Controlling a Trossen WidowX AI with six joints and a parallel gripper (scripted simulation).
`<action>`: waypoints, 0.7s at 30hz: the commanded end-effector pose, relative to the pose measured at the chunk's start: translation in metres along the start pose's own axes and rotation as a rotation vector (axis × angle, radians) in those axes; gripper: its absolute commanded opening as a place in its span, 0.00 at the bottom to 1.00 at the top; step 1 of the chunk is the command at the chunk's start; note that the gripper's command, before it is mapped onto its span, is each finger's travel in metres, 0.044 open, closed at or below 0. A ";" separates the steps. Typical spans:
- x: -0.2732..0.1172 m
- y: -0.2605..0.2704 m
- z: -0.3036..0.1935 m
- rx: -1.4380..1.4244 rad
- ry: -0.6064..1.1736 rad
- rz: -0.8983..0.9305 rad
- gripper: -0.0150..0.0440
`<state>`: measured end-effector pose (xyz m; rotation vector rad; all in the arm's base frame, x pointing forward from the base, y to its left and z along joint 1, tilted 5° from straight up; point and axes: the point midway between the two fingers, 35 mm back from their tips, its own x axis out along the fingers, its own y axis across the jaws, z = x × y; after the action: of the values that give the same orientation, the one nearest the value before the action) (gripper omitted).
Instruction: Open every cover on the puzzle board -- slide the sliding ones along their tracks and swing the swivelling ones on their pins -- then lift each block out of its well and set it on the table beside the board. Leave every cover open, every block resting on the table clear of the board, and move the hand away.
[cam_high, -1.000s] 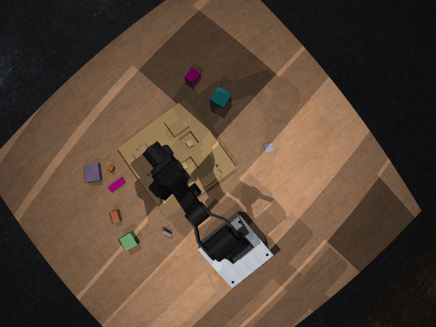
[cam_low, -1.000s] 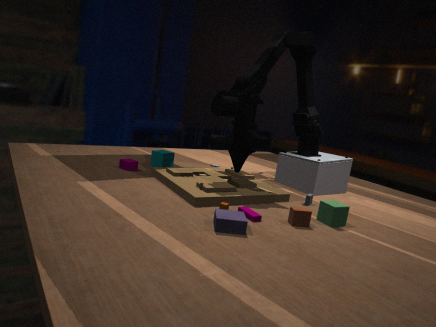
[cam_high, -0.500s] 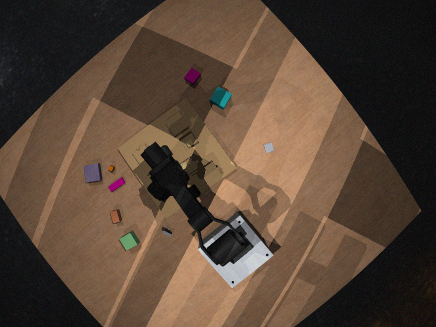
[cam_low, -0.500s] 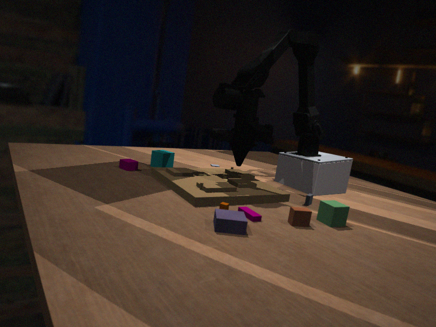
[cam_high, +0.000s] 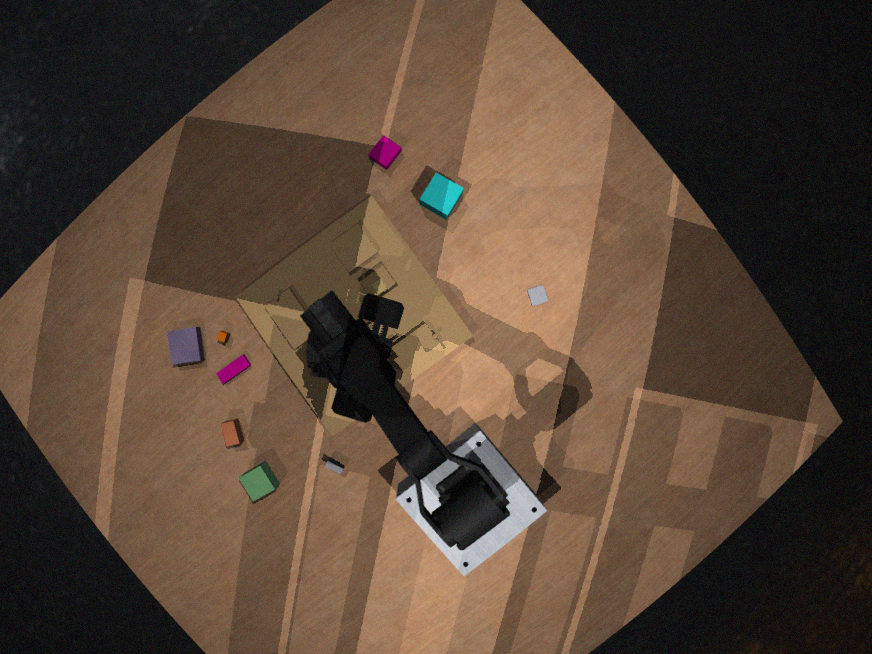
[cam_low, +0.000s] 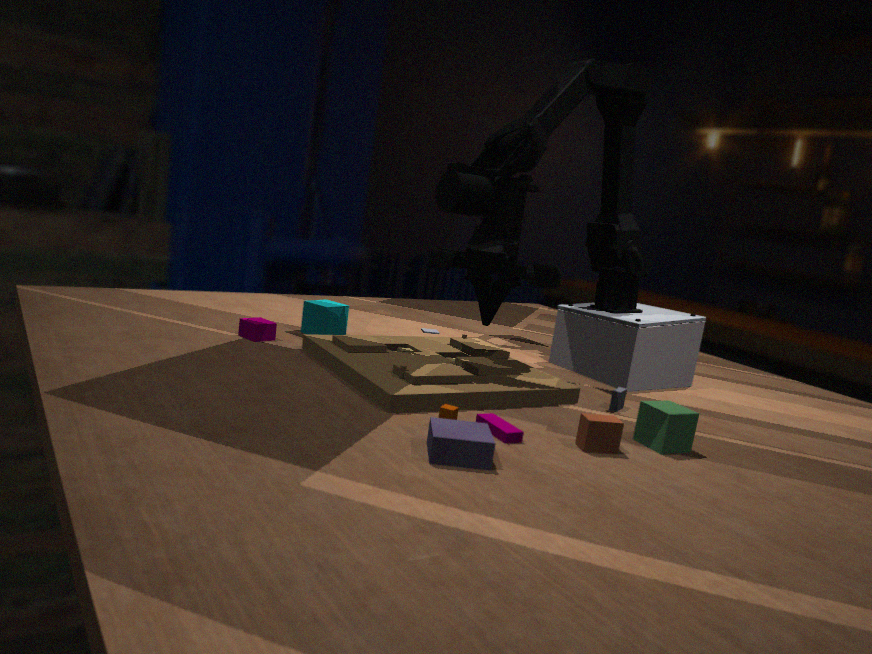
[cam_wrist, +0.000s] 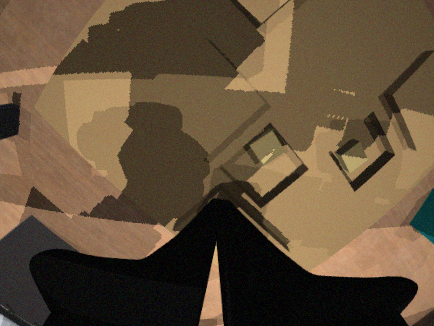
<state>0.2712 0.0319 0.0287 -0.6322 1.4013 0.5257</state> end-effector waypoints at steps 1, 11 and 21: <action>-0.003 0.005 -0.025 0.704 0.004 0.005 0.25; -0.005 0.014 -0.053 1.579 0.007 0.002 0.25; -0.005 0.021 -0.071 2.216 0.008 0.000 0.25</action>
<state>0.2307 0.0088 0.0311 0.5157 1.3894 -0.5151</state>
